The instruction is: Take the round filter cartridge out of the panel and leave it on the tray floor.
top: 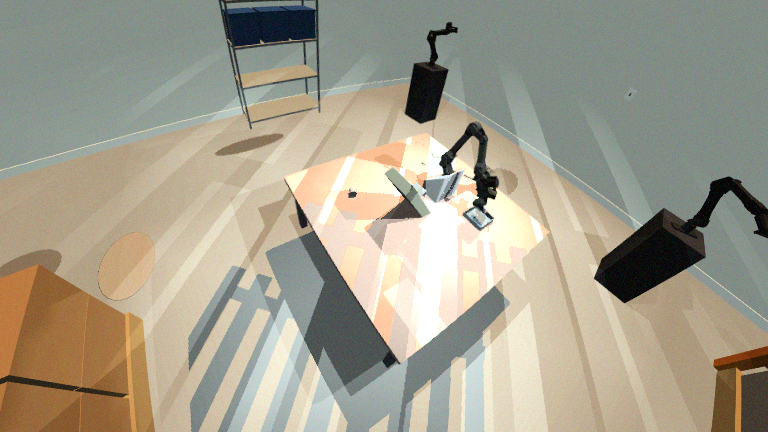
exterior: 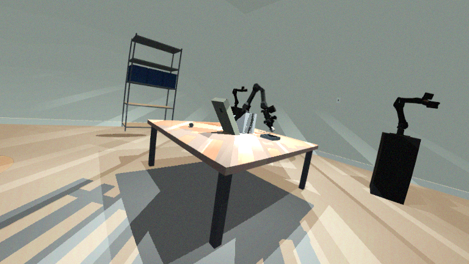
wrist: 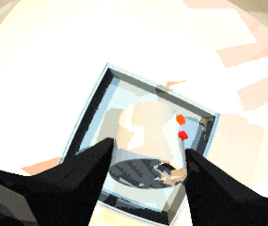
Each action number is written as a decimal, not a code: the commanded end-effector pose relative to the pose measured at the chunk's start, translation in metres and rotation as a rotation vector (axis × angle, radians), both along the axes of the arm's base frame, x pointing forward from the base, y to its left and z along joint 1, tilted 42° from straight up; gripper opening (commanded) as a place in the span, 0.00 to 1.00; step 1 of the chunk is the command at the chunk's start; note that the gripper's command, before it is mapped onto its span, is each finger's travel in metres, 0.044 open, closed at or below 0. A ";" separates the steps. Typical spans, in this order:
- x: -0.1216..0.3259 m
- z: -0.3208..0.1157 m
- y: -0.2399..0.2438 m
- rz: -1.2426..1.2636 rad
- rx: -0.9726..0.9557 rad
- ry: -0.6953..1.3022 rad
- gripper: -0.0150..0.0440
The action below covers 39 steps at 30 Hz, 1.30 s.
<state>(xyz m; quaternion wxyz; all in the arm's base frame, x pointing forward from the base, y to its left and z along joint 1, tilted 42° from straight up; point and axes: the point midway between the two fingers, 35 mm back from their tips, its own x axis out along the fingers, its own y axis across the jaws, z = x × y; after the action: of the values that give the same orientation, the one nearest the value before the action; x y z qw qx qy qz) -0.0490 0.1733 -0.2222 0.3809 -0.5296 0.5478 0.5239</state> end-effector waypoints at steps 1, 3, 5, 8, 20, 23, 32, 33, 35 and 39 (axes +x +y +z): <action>-0.002 -0.011 -0.013 -0.005 -0.005 0.003 0.25; -0.002 -0.016 -0.017 -0.005 -0.006 0.003 0.25; -0.002 -0.021 -0.022 -0.005 -0.006 0.003 0.25; -0.003 -0.028 -0.030 -0.005 -0.006 0.003 0.25; -0.002 -0.034 -0.035 0.001 -0.007 0.001 0.43; -0.002 -0.034 -0.035 0.001 -0.007 0.001 0.57; -0.002 -0.034 -0.035 0.001 -0.007 0.001 0.97; -0.002 -0.034 -0.035 0.001 -0.007 0.001 1.00; -0.002 -0.034 -0.035 0.001 -0.007 0.001 1.00; -0.002 -0.022 -0.022 0.001 -0.007 0.000 1.00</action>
<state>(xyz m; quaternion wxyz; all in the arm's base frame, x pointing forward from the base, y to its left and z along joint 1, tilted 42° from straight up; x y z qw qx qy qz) -0.0509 0.1378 -0.2530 0.3767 -0.5330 0.5529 0.5180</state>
